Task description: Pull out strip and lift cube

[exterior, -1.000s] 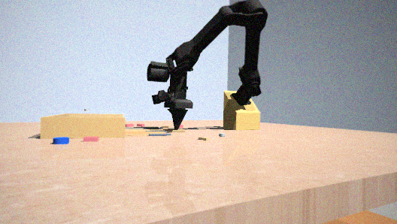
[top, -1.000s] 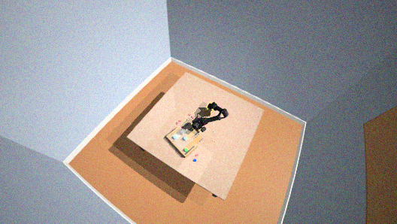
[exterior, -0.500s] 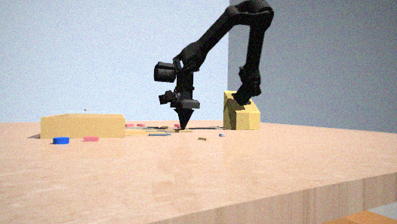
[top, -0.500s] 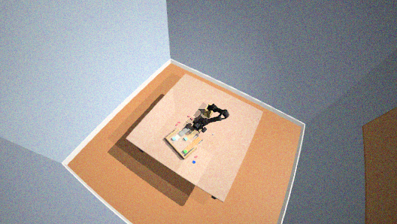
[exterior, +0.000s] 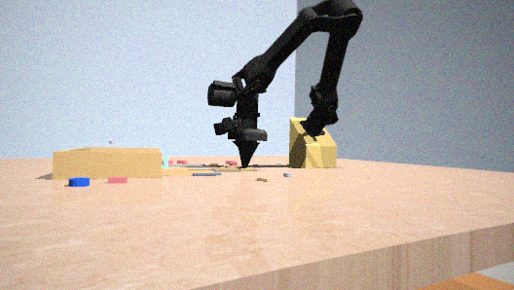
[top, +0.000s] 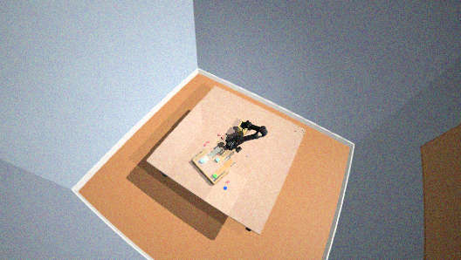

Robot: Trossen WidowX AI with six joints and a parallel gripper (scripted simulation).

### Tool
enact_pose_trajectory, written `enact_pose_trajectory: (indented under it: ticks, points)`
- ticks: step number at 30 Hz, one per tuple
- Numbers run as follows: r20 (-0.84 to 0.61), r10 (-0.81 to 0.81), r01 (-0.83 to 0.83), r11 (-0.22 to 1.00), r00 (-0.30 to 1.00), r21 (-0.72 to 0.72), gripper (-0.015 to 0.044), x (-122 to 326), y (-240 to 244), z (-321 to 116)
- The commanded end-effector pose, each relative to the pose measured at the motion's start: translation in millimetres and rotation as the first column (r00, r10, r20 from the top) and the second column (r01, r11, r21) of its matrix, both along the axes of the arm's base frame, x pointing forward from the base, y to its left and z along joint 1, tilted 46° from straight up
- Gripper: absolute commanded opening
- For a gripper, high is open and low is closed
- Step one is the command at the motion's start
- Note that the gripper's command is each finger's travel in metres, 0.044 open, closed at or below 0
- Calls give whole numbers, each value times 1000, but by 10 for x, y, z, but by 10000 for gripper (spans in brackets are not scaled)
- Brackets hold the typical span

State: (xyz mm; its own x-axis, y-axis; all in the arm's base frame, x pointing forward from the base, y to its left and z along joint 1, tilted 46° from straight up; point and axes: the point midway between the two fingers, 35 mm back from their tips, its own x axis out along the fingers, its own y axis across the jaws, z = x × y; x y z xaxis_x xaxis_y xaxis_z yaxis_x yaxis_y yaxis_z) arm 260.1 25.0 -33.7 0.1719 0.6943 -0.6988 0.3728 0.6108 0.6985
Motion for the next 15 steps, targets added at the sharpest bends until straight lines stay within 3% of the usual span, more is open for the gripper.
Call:
enact_pose_trajectory:
  ticks: [1,15]
  points:
    - [-24,10,-9,1000,1000,13,0,-128,82,-10]
    - [-25,10,-9,1000,1000,13,0,-316,157,24]
